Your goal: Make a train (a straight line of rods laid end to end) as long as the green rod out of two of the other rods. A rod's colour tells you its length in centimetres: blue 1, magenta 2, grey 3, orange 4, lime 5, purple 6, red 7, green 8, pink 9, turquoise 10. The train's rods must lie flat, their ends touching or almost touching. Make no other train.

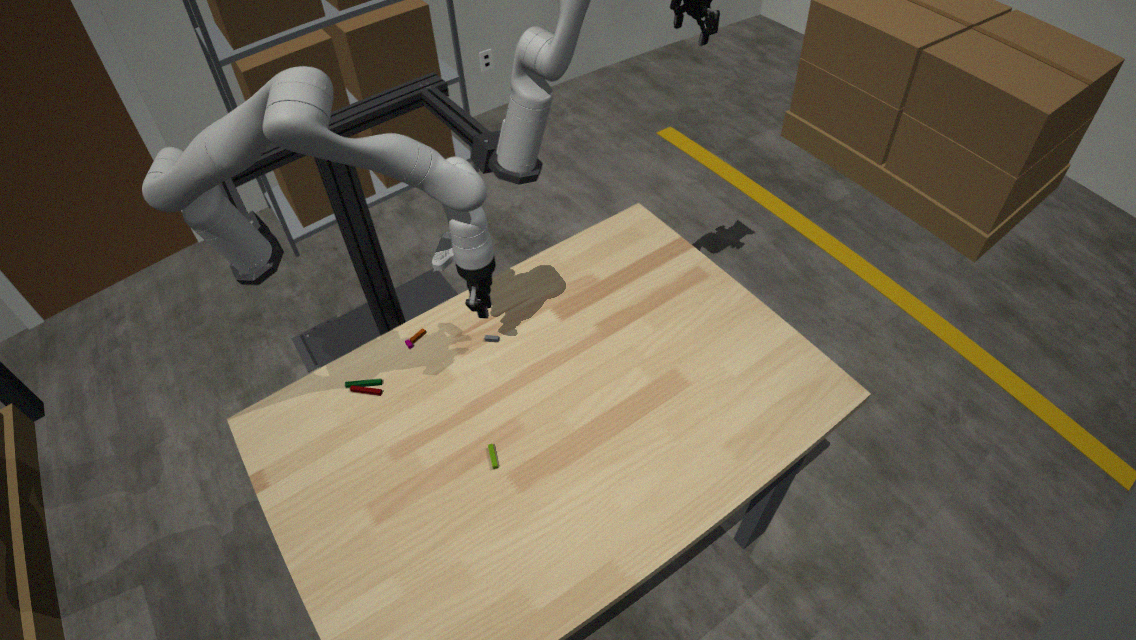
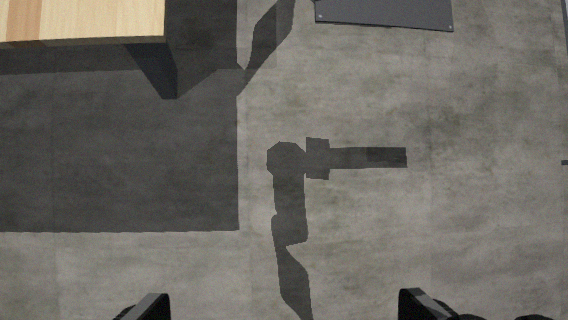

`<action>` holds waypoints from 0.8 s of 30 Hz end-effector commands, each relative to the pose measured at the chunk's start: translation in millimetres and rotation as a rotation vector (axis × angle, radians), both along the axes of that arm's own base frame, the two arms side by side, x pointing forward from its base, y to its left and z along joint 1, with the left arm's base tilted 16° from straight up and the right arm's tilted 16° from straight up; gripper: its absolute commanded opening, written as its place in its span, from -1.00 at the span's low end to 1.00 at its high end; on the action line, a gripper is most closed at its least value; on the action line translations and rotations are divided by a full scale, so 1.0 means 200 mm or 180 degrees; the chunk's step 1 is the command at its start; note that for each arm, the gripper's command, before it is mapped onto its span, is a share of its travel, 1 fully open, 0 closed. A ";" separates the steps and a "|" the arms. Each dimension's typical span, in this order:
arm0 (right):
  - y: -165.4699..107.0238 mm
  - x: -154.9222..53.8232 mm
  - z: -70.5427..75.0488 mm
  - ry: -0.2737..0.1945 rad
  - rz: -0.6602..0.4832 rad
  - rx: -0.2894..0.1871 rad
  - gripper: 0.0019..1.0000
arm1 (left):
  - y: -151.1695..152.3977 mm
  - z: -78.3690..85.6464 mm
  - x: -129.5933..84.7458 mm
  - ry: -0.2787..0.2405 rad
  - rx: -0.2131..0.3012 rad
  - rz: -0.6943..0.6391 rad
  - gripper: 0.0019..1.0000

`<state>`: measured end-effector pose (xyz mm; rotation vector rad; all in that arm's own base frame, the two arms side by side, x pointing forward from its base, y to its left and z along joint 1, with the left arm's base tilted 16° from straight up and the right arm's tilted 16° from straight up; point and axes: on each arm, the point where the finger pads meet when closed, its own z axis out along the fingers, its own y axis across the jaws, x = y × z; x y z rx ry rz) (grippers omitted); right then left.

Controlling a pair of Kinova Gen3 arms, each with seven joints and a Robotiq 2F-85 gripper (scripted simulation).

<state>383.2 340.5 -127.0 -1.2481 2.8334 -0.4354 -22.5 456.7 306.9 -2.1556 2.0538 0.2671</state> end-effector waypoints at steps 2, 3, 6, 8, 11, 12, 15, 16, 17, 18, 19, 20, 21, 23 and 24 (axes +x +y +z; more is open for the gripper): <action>0.01 0.00 0.01 -0.0004 0.0002 0.0006 -0.37 | 0.00 0.00 0.00 0.0001 0.0005 0.0001 1.00; 0.01 0.00 0.01 -0.0004 0.0002 0.0006 -0.37 | 0.00 0.00 0.00 0.0001 0.0005 0.0001 1.00; 0.01 0.00 0.01 -0.0004 0.0002 0.0006 1.00 | 0.00 0.00 0.00 0.0001 0.0005 0.0001 1.00; 0.01 0.00 0.01 -0.0004 0.0002 0.0006 1.00 | 0.00 0.00 0.00 0.0001 0.0005 0.0001 1.00; 0.01 0.00 0.01 -0.0004 0.0002 0.0006 1.00 | 0.00 0.00 0.00 0.0001 0.0005 0.0001 1.00; 0.01 0.00 0.01 -0.0004 0.0002 0.0006 1.00 | 0.00 0.00 0.00 0.0001 0.0005 0.0001 1.00; 0.01 0.00 0.01 -0.0004 0.0002 0.0006 1.00 | 0.00 0.00 0.00 0.0001 0.0005 0.0001 1.00; 0.01 0.00 0.01 -0.0004 0.0002 0.0006 1.00 | 0.00 0.00 0.00 0.0001 0.0005 0.0001 1.00; 0.01 0.00 0.01 -0.0004 0.0002 0.0006 1.00 | 0.00 0.00 0.00 0.0001 0.0005 0.0001 1.00; 0.01 0.00 0.01 -0.0004 0.0002 0.0006 1.00 | 0.00 0.00 0.00 0.0001 0.0005 0.0001 1.00; 0.01 0.00 0.01 -0.0004 0.0002 0.0006 1.00 | 0.00 0.00 0.00 0.0001 0.0005 0.0001 1.00; 0.01 0.00 0.01 -0.0004 0.0002 0.0006 1.00 | 0.00 0.00 0.00 0.0001 0.0005 0.0001 1.00; 0.01 0.00 0.01 -0.0004 0.0002 0.0006 1.00 | 0.00 0.00 0.00 0.0001 0.0005 0.0001 1.00; 0.01 0.00 0.01 -0.0004 0.0002 0.0006 1.00 | 0.00 0.00 0.00 0.0001 0.0005 0.0001 1.00; 0.01 0.00 0.01 -0.0005 -0.0001 0.0007 1.00 | 0.00 0.00 0.00 0.0001 0.0005 0.0001 1.00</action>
